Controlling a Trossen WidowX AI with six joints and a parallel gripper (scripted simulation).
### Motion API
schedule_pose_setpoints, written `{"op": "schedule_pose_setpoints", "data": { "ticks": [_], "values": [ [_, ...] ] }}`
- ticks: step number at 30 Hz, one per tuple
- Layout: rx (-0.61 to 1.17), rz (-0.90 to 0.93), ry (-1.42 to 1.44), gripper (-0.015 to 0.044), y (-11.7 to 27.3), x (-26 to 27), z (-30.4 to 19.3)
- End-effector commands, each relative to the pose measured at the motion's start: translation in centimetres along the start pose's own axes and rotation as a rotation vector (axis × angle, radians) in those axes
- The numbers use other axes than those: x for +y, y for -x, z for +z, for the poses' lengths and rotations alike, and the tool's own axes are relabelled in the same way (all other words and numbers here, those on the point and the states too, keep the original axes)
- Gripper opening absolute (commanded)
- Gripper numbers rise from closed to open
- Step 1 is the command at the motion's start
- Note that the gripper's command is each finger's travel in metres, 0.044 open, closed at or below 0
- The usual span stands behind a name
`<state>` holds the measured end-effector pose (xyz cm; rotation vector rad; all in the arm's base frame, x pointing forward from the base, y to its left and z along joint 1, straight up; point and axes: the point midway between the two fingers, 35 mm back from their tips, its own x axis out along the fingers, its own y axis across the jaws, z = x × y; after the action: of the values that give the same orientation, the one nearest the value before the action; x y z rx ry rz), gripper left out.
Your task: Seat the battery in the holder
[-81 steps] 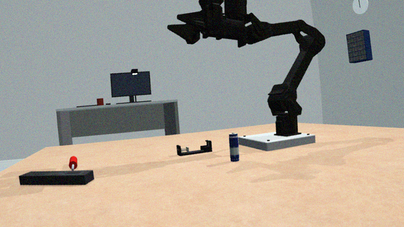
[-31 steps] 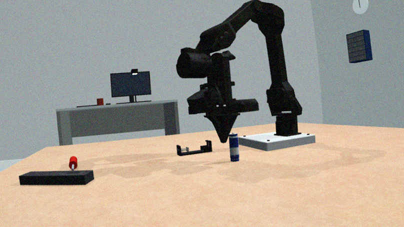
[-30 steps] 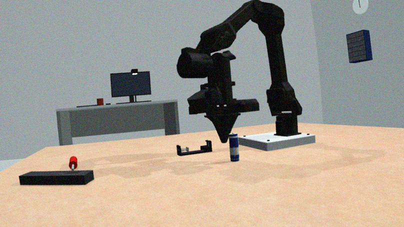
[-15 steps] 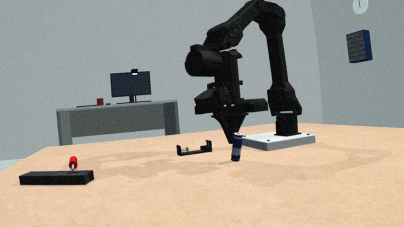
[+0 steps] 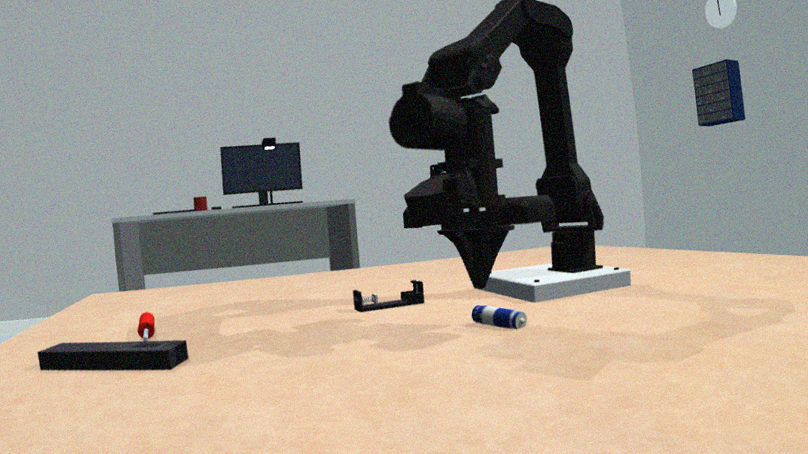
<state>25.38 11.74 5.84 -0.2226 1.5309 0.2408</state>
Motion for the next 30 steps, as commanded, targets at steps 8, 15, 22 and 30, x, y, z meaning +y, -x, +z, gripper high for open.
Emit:
{"op": "schedule_pose_setpoints", "data": {
  "ticks": [8,15,22,30],
  "values": [
    [-0.001,0.003,-0.002,0.0,4.7,0.4,0.3],
    [-0.001,0.004,-0.003,0.0,8.0,0.6,0.0],
    [0.0,0.0,0.0,0.0,7.8,0.6,0.0],
    [-0.001,0.002,-0.42,0.0157,6.1,1.1,0.2]
  ]
}}
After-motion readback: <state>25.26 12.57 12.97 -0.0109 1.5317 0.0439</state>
